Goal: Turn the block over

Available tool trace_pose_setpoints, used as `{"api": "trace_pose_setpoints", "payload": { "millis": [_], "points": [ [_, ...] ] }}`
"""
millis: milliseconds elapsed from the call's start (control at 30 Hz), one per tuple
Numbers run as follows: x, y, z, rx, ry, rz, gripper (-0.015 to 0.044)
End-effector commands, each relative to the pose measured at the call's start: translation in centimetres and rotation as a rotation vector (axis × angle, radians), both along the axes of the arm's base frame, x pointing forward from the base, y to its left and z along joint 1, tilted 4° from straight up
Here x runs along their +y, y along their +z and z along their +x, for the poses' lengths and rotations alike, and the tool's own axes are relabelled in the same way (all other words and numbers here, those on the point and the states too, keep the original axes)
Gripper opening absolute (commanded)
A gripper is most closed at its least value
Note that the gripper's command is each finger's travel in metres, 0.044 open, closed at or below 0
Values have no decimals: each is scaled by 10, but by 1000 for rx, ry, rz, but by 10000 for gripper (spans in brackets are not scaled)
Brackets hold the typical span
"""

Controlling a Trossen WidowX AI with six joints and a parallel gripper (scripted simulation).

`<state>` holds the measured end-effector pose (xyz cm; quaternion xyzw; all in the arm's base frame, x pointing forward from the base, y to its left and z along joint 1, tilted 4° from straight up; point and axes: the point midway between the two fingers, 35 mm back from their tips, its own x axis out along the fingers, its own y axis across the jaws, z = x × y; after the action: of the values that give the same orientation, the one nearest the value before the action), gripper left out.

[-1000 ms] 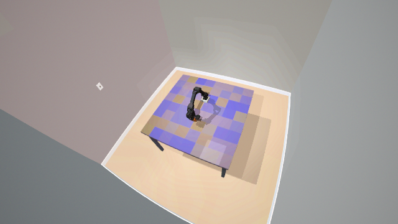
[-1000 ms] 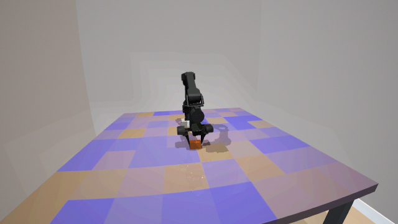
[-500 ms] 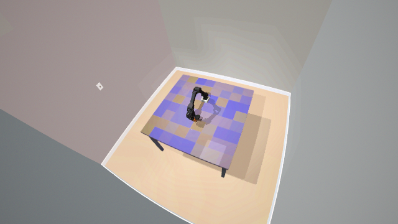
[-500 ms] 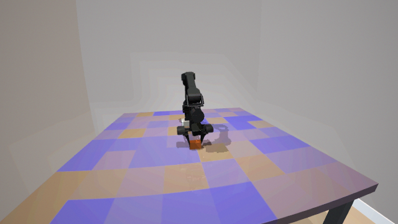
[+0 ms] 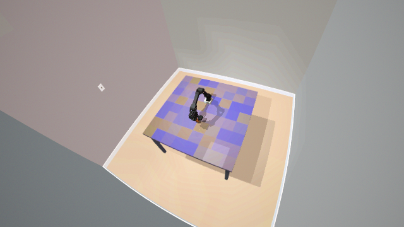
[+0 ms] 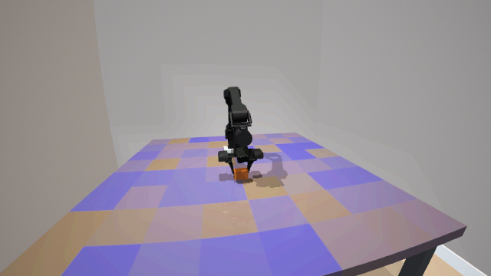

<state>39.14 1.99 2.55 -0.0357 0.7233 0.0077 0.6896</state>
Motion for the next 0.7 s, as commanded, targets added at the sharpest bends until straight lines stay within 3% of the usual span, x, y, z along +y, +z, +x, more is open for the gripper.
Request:
{"api": "trace_pose_setpoints", "payload": {
  "millis": [0,667],
  "points": [
    [0,10,3,-19,0,0,0],
    [0,-1,7,-266,10,17,0]
  ]
}}
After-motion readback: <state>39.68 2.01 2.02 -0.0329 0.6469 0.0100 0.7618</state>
